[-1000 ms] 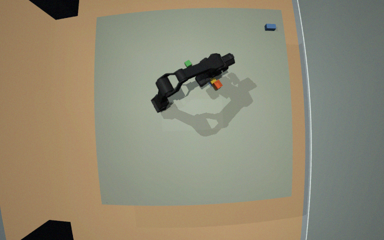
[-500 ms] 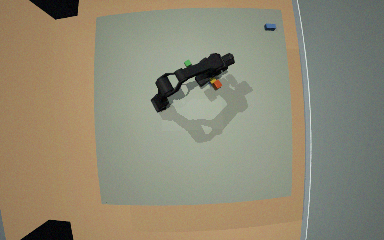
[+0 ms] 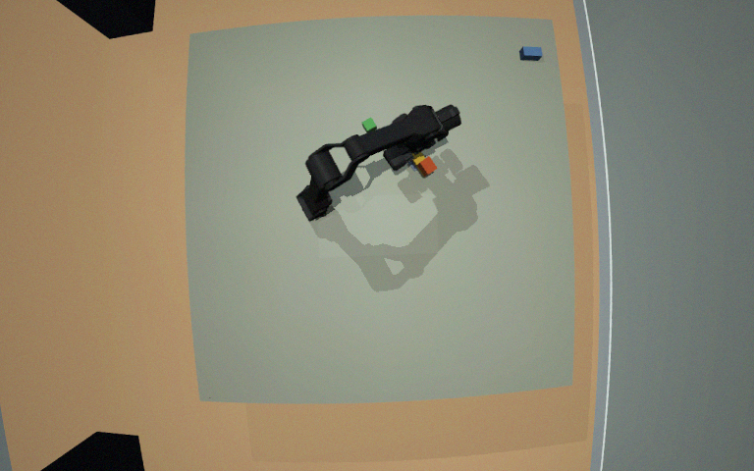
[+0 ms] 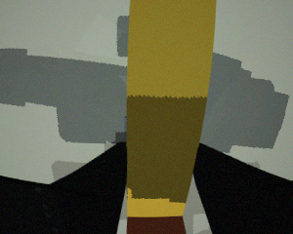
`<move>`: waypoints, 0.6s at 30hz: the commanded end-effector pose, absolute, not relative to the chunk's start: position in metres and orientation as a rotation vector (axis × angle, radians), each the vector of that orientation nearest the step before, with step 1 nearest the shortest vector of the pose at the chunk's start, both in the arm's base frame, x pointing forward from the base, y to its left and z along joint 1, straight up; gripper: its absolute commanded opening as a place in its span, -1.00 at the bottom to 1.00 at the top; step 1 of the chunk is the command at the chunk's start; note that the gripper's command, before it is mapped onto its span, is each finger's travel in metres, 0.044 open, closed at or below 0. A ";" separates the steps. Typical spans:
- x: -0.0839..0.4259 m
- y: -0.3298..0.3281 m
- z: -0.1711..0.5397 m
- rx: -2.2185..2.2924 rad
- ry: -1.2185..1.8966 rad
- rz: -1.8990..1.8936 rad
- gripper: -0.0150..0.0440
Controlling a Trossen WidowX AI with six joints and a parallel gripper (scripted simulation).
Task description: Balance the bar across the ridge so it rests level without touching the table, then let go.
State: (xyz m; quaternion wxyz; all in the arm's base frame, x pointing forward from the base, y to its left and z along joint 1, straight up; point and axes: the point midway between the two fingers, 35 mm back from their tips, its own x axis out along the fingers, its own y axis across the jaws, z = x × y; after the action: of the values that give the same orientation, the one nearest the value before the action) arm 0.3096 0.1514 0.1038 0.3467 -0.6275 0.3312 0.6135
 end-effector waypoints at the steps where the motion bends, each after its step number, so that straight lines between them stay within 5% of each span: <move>1: 0.309 0.152 0.103 -1.627 0.855 1.596 -0.49; 18: 0.309 0.152 0.101 -1.627 0.855 1.596 -0.49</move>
State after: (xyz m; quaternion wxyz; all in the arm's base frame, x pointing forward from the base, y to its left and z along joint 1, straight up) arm 0.3097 0.1515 0.1030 0.3470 -0.6276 0.3309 0.6133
